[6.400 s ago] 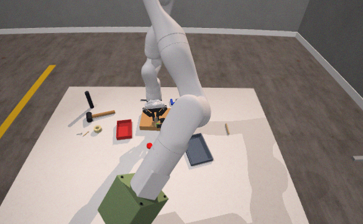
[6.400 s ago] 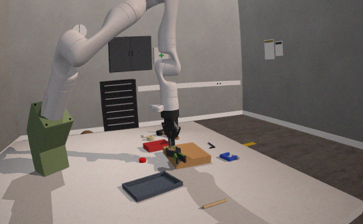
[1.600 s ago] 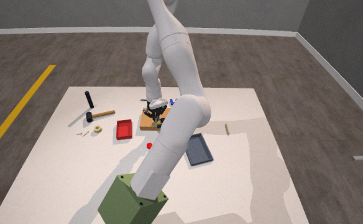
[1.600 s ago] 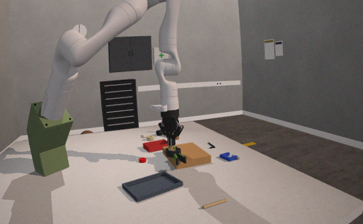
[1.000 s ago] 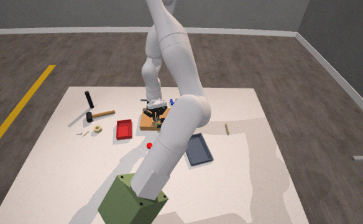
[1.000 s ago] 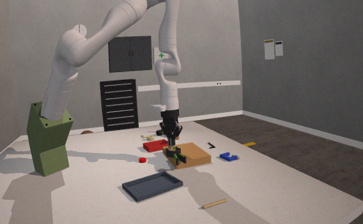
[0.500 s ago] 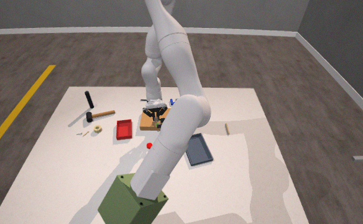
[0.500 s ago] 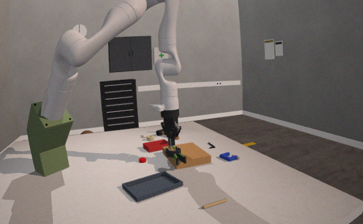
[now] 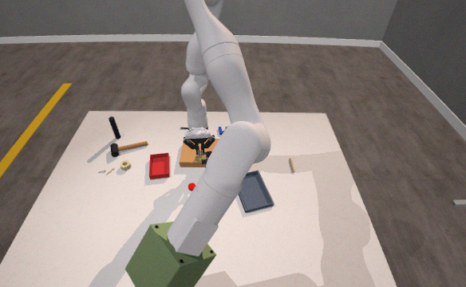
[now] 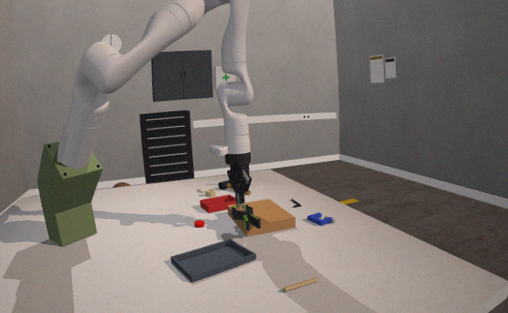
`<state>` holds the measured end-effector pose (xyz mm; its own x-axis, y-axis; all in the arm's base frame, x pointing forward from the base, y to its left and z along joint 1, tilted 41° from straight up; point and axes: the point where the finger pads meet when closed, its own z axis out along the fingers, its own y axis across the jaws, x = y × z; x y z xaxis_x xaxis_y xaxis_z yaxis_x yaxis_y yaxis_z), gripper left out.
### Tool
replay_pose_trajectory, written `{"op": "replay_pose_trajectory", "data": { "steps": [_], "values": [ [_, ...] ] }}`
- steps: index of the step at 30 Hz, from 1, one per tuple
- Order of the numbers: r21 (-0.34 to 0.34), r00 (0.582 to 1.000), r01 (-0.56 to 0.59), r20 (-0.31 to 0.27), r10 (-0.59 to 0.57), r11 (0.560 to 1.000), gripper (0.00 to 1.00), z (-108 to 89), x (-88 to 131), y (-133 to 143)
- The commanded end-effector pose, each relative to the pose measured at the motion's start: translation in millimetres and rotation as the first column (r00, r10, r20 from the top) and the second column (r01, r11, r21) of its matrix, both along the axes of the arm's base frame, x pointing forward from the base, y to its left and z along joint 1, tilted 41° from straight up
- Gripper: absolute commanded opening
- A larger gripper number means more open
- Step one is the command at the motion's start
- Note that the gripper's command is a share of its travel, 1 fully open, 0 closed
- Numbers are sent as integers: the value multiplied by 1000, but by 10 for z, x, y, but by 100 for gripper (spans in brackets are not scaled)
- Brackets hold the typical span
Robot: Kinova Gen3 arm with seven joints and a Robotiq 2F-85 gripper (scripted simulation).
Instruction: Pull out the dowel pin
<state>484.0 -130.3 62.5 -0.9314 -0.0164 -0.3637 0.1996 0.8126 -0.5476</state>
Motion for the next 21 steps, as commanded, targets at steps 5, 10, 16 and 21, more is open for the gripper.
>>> {"op": "replay_pose_trajectory", "data": {
  "steps": [5, 10, 16, 21],
  "values": [
    [21, 998, 39, 38, -39, 999, 10, 2, 12, 16],
    [38, 995, 75, 66, -78, 996, 10, 2, 12, 16],
    [60, 987, 120, 100, -125, 991, 10, 3, 12, 15],
    [72, 982, 142, 117, -150, 987, 10, 4, 12, 16]
  ]
}}
